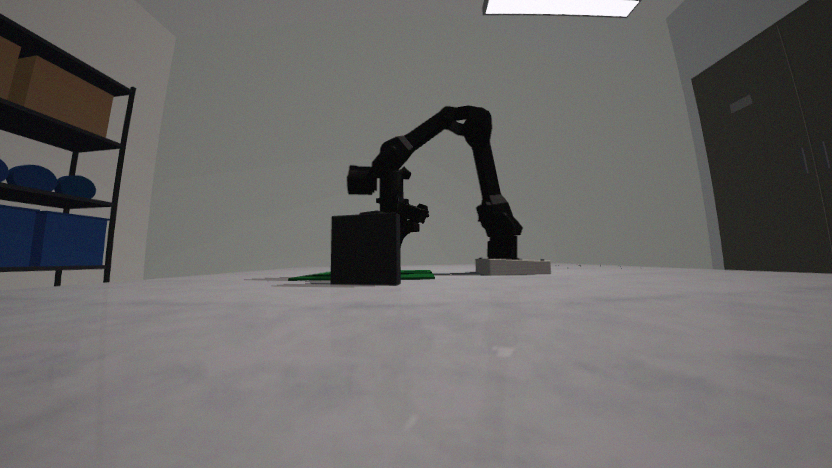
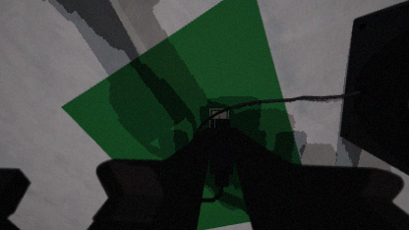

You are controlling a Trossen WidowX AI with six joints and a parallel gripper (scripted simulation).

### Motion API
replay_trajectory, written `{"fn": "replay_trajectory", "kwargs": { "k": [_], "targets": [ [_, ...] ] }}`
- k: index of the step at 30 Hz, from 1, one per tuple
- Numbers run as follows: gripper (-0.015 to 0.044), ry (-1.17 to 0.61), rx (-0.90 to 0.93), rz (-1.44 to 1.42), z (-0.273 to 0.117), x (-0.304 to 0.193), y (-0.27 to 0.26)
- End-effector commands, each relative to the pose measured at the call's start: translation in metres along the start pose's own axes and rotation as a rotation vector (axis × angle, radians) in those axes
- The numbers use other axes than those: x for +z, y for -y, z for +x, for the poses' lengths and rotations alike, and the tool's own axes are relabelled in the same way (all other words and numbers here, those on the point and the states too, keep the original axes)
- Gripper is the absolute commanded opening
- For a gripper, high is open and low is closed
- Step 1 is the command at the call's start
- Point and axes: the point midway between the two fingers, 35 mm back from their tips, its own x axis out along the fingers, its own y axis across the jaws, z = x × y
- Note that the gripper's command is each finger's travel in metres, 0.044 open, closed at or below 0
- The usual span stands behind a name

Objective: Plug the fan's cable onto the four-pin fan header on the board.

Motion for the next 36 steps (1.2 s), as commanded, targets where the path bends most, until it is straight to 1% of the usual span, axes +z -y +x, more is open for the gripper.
{"fn": "replay_trajectory", "kwargs": {
  "k": [1, 32, 36],
  "targets": [
    [0.0, 0.002, -0.004, 0.003, 0.001, 0.0, 0.001],
    [0.0, 0.002, -0.004, 0.003, 0.019, 0.001, 0.001],
    [0.0105, -0.001, -0.001, 0.0, 0.016, 0.0, 0.0]
  ]
}}
